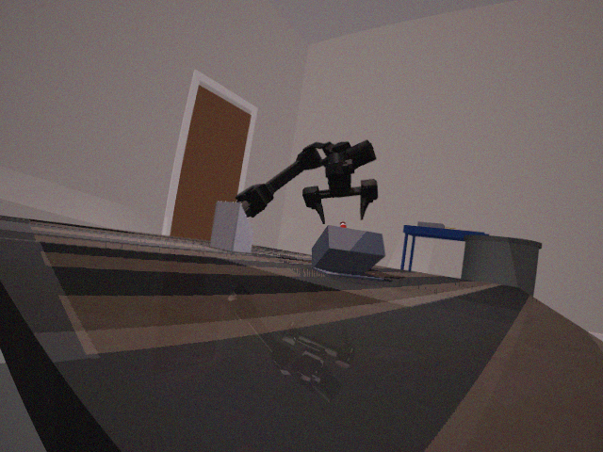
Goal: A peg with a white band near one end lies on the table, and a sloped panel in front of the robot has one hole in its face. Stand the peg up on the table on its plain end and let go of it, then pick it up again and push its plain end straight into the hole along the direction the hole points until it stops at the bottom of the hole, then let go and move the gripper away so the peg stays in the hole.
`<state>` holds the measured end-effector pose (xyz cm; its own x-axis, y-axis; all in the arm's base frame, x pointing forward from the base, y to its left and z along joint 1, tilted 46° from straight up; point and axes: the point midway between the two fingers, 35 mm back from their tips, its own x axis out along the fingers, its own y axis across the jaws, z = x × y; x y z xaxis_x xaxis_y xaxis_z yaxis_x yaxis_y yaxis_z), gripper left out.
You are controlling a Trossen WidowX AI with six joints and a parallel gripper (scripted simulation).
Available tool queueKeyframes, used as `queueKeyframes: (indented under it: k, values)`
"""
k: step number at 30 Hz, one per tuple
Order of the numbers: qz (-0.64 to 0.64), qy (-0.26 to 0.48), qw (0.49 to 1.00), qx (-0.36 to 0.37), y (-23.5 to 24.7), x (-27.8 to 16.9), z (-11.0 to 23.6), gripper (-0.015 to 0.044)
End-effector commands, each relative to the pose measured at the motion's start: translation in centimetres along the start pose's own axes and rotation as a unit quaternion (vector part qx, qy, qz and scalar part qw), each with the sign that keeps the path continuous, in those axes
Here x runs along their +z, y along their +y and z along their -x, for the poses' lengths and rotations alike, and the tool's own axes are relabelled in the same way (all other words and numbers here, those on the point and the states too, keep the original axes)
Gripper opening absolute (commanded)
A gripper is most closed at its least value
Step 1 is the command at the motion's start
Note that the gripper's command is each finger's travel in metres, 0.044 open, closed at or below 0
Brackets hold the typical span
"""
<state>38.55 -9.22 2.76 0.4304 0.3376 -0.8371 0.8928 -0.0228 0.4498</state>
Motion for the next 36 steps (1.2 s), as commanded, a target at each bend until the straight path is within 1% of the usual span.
queueKeyframes:
  k: [1, 30, 36]
  values:
    - [0.002, -0.001, 1.000, 0.005, 0.3, 0.2, 1.1, 0.0440]
    - [0.000, -0.003, 1.000, 0.004, -0.4, 0.0, 6.4, 0.0440]
    - [0.000, -0.003, 1.000, 0.004, -0.4, 0.0, 6.6, 0.0440]
